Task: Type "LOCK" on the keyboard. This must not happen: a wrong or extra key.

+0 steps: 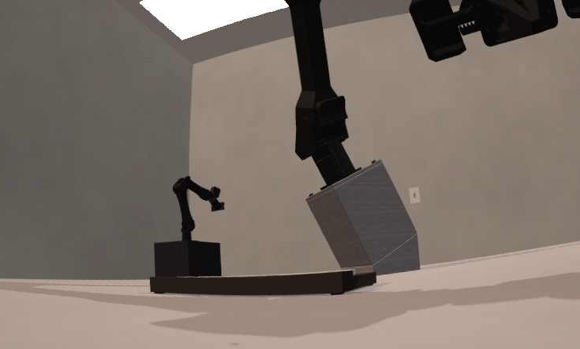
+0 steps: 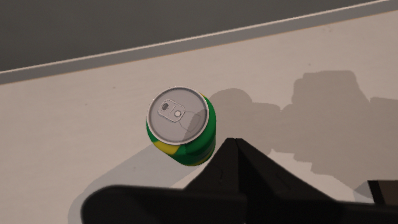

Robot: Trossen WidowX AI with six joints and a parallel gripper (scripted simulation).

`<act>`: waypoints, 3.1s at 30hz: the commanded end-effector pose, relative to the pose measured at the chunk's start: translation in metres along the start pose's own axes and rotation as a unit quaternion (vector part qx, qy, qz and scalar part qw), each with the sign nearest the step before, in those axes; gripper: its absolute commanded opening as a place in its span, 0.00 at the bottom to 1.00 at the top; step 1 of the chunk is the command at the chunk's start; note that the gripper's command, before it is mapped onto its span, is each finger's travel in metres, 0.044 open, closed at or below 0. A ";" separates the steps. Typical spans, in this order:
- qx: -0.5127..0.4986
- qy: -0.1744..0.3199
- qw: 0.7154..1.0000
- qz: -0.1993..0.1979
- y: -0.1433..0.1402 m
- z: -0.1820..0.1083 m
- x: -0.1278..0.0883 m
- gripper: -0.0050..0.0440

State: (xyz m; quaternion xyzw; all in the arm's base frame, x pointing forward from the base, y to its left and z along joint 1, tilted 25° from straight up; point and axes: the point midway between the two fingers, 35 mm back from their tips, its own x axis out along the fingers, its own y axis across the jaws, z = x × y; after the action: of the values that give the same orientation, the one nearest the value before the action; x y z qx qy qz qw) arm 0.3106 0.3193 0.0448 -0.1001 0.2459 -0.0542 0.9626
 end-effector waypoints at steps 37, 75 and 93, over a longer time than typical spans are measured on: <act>-0.040 0.343 0.938 -0.007 -0.292 -0.085 0.056 0.00; -0.041 0.343 0.938 -0.011 -0.334 -0.107 0.036 0.00; -0.041 0.347 0.937 -0.009 -0.252 -0.113 0.037 0.00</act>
State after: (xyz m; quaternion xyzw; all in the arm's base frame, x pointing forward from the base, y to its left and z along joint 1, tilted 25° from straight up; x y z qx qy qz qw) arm 0.2692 0.0402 -0.0158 -0.1185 0.5725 -0.0788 0.8075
